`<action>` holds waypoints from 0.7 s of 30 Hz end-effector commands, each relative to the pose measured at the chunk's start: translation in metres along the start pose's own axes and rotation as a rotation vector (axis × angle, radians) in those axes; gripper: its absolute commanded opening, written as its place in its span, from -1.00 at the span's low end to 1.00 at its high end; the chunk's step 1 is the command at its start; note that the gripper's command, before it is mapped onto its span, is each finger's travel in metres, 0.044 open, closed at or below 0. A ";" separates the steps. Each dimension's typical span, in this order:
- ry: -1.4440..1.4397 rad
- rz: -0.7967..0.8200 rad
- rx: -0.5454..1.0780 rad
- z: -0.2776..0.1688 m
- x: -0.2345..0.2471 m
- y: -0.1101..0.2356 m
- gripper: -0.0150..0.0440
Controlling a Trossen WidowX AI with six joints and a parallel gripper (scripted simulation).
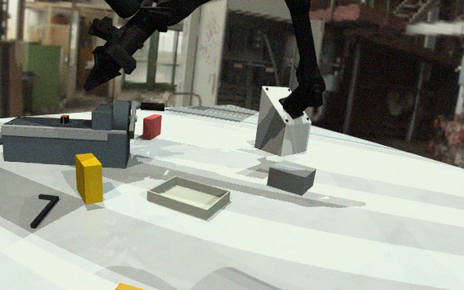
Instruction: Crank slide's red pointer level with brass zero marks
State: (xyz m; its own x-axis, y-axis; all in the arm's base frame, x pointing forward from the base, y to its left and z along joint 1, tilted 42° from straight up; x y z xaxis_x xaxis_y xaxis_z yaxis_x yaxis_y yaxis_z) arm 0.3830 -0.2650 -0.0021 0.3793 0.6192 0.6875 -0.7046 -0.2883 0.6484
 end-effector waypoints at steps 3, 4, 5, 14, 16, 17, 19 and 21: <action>0.000 0.000 0.000 0.000 0.000 0.000 0.22; 0.000 0.000 0.000 0.000 0.000 0.000 0.31; 0.000 0.000 0.000 0.000 0.000 0.000 0.40; 0.000 0.000 0.000 0.000 0.000 0.000 0.91; 0.000 0.000 0.000 0.000 0.000 0.000 0.73; 0.000 0.000 0.000 0.000 0.000 0.000 0.64; 0.000 0.000 0.000 0.000 0.000 0.000 0.47; 0.000 0.000 0.000 0.000 0.000 0.000 0.29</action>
State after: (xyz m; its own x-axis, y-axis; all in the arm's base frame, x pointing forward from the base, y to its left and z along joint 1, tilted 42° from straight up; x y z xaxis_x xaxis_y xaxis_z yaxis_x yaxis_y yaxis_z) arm 0.3830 -0.2651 -0.0021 0.3797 0.6195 0.6870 -0.7045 -0.2877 0.6488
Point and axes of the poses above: the point midway between the two fingers, 35 mm back from their tips, its own y axis back along the fingers, its own x axis across the jaws, z = x × y, the point moved 8 cm from there along y, back along the fingers, and after that the axes turned 5 degrees about -y, right-handed, at the moved point
